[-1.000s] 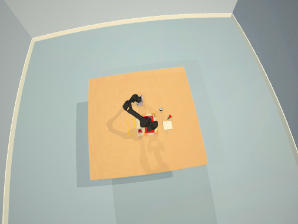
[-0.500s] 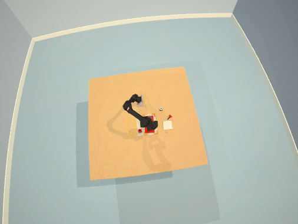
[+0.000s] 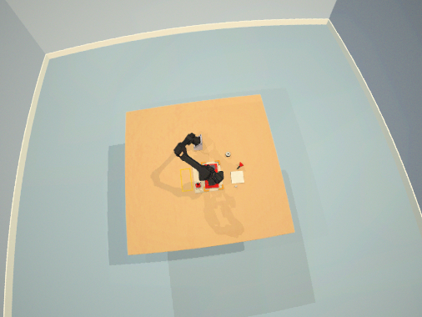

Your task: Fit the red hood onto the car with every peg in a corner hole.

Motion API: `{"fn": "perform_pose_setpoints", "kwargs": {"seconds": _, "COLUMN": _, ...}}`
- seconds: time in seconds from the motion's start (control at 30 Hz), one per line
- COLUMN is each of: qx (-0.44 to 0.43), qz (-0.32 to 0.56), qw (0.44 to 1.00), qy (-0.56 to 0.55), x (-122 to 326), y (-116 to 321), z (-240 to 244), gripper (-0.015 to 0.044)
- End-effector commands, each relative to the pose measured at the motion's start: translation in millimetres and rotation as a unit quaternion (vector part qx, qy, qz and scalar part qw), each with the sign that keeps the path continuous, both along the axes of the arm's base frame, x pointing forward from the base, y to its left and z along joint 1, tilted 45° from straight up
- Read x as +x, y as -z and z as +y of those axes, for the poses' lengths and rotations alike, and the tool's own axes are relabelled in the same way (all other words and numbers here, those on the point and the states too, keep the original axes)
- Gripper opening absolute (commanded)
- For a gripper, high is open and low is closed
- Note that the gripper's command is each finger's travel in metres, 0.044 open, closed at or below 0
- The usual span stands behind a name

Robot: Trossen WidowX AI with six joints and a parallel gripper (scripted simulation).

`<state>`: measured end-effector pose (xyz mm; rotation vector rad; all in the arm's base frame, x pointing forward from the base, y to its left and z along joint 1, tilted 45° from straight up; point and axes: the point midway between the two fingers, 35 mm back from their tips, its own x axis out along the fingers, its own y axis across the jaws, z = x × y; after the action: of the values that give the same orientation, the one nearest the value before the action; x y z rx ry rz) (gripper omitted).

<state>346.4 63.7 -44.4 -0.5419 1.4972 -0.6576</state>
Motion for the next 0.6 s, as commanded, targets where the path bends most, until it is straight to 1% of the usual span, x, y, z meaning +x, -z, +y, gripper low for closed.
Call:
{"fn": "perform_pose_setpoints", "kwargs": {"seconds": 0.0, "qx": -0.002, "qz": 0.003, "qw": 1.0, "qy": -0.003, "x": -0.9, "y": 1.8, "z": -1.7, "gripper": 0.0}}
{"fn": "perform_pose_setpoints", "kwargs": {"seconds": 0.57, "qx": -0.002, "qz": 0.003, "qw": 1.0, "qy": -0.003, "x": -0.9, "y": 6.9, "z": -6.3, "gripper": 0.0}}
